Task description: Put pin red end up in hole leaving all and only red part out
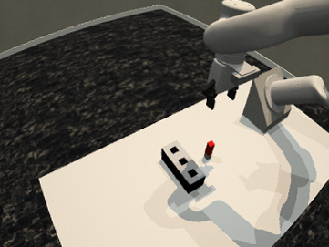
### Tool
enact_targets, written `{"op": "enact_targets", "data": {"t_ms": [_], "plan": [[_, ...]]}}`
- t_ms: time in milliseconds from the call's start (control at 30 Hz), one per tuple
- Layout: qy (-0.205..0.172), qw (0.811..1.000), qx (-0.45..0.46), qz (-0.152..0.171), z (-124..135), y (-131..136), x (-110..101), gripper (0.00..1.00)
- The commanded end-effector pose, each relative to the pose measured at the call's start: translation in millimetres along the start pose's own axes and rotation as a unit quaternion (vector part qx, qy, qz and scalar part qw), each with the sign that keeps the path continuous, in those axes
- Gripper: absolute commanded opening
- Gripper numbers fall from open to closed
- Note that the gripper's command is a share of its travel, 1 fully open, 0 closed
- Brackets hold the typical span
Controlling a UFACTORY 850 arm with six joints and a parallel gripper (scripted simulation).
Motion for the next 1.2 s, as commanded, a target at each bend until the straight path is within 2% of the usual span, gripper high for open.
{"op": "enact_targets", "data": {"t_ms": [0, 100, 133, 200, 333, 367, 667, 700, 1167], "plan": [[0.0, 1.0, 0.0, 0.001, 0.1, 0.1, -0.6, 1.0], [0.0, 1.0, 0.0, 0.001, 0.1, 0.1, -0.6, 1.0], [0.0, 1.0, 0.0, 0.001, -0.2, 0.1, 69.3, 1.0], [0.0, 1.0, 0.0, 0.001, 0.0, 0.2, 75.1, 1.0], [0.0, 1.0, 0.0, 0.001, -0.6, -0.7, 143.4, 1.0], [0.0, 1.0, 0.0, 0.001, -0.6, -0.1, 149.2, 1.0], [0.0, 1.0, 0.0, 0.001, -0.6, -0.1, 149.2, 1.0], [-0.001, 1.0, 0.0, 0.0, -1.6, 0.8, 194.2, 1.0], [-0.001, 1.0, 0.0, 0.0, -1.6, 0.8, 194.2, 1.0]]}}
Point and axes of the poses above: the point where the finger pads meet when closed, its own x axis out along the fingers, its own y axis across the jaws, z = x × y, the point moved 10 cm from there along -x, back along the fingers, and after that the axes turned 4 degrees about -x, right-handed, at the moved point
